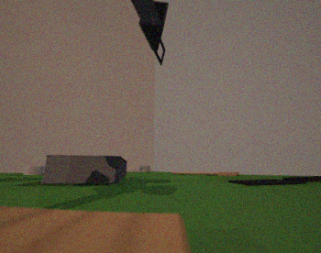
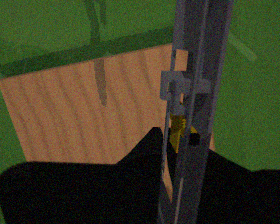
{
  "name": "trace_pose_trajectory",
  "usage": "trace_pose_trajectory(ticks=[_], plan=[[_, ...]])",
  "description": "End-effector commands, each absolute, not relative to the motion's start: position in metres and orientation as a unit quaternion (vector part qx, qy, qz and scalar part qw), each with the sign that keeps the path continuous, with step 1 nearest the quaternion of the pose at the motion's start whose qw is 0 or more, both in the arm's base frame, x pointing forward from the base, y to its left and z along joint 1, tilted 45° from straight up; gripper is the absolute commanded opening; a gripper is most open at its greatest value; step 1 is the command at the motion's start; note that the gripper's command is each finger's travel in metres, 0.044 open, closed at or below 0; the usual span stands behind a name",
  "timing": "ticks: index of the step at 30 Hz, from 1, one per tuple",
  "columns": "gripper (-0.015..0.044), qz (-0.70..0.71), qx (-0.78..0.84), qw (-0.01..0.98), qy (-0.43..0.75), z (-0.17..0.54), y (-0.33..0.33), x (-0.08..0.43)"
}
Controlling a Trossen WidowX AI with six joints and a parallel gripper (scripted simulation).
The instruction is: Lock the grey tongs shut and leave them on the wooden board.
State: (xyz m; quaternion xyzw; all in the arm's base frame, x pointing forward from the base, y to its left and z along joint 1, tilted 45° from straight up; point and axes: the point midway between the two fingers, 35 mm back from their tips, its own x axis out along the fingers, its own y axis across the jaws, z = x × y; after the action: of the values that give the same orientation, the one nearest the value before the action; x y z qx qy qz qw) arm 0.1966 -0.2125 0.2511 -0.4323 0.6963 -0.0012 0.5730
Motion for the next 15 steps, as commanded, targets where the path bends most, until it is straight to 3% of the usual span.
trace_pose_trajectory(ticks=[1,15], plan=[[-0.015,0.016,-0.451,0.563,0.693,0.258,-0.218,0.178],[-0.015,0.061,-0.519,0.509,0.684,0.282,-0.228,0.116]])
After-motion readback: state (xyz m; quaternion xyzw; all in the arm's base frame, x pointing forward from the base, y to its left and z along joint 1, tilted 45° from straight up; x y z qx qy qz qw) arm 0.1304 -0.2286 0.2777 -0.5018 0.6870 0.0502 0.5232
